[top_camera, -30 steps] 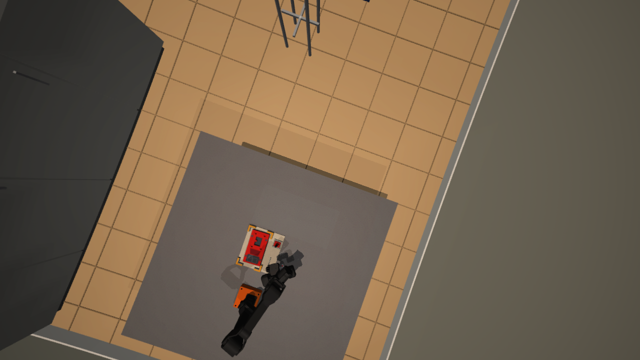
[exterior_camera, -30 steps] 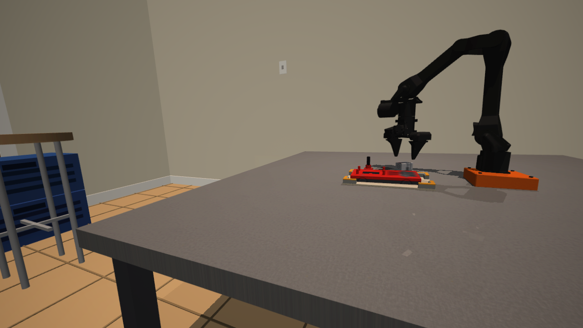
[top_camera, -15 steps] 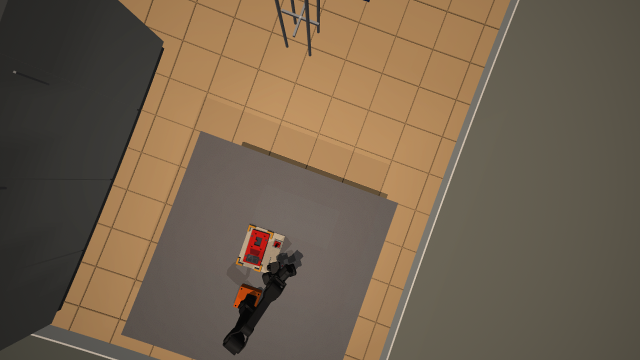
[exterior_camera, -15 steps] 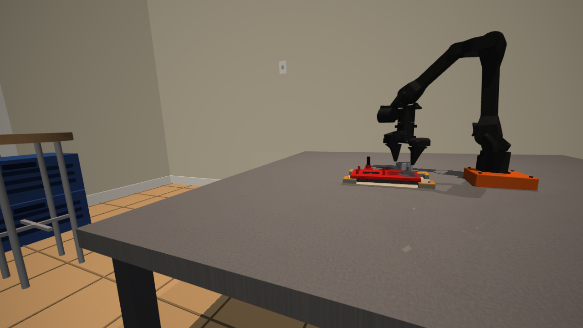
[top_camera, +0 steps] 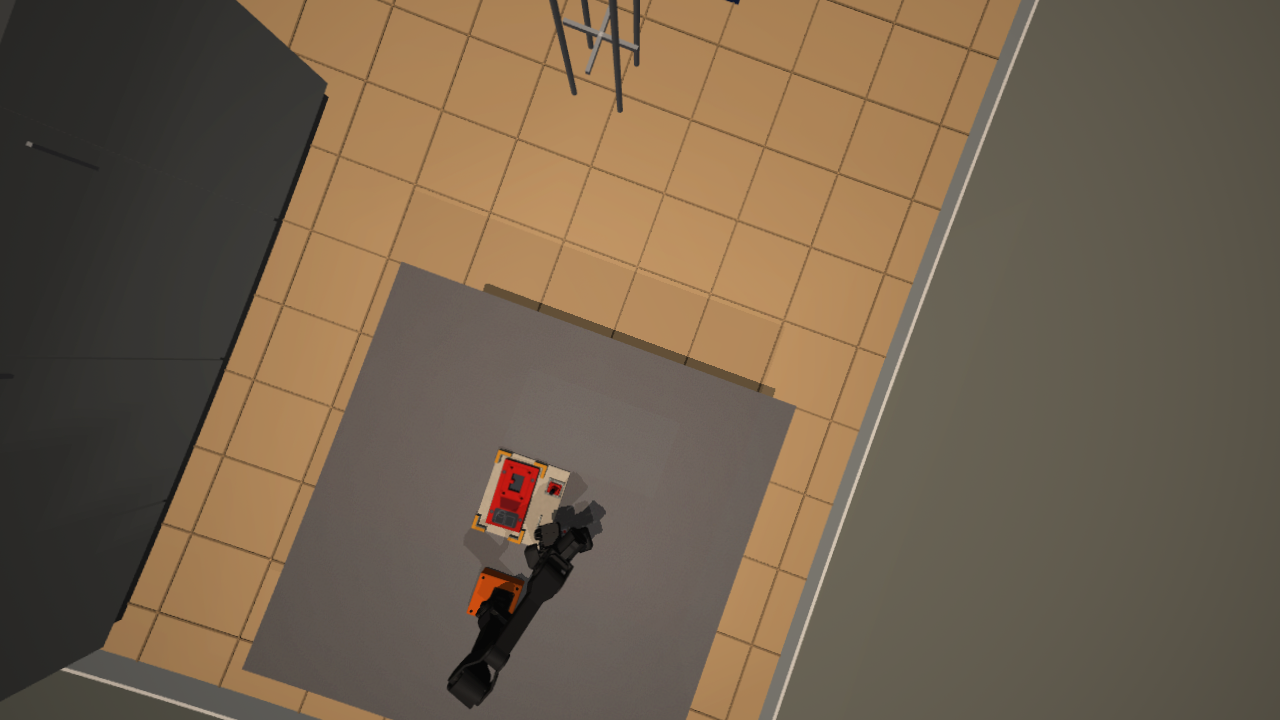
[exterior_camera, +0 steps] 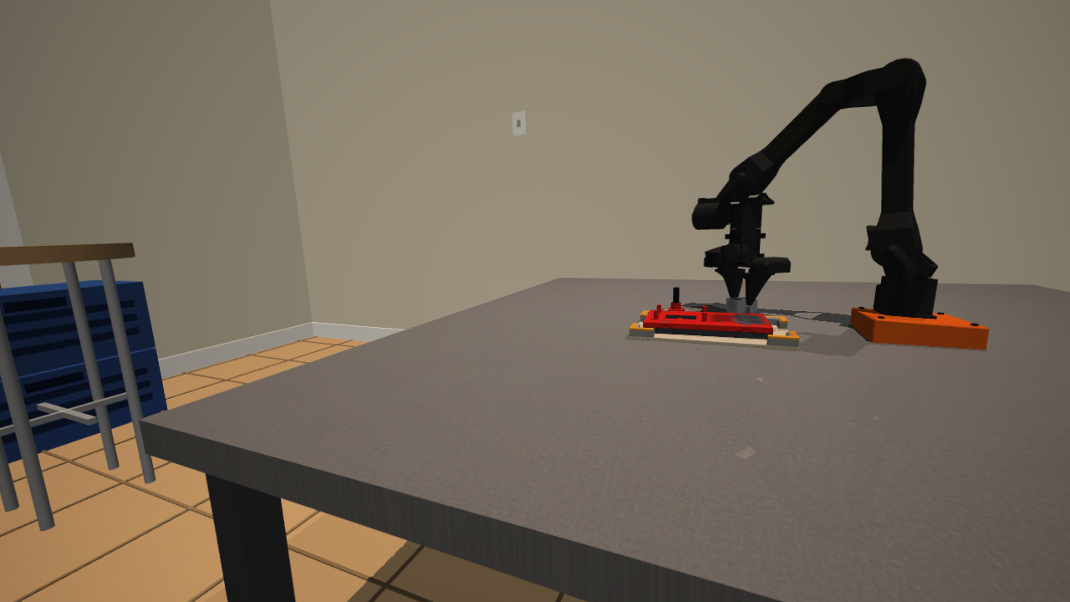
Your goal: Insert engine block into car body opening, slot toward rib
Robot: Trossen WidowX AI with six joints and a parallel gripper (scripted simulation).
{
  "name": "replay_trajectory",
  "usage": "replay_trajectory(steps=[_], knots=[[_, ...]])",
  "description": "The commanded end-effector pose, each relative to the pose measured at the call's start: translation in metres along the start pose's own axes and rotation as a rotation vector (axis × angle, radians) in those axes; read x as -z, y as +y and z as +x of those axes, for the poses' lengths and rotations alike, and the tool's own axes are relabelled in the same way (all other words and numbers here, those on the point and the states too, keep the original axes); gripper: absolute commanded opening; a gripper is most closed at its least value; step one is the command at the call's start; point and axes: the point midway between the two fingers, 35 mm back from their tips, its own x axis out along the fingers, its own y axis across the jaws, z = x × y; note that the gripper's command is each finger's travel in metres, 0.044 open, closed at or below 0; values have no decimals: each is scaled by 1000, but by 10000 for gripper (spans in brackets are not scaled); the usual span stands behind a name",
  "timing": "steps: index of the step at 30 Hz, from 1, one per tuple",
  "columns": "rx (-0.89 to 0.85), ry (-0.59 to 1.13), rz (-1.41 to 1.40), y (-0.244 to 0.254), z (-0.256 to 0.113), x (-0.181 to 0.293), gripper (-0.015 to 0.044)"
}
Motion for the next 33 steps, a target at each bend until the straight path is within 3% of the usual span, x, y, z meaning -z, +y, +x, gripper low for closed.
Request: replay_trajectory(steps=[1,6,10,33], knots=[[3,5,1,0,1,1,138],[3,5,1,0,1,1,105],[3,5,1,-1,-4,0,0],[4,5,1,-7,-75,-4,0]])
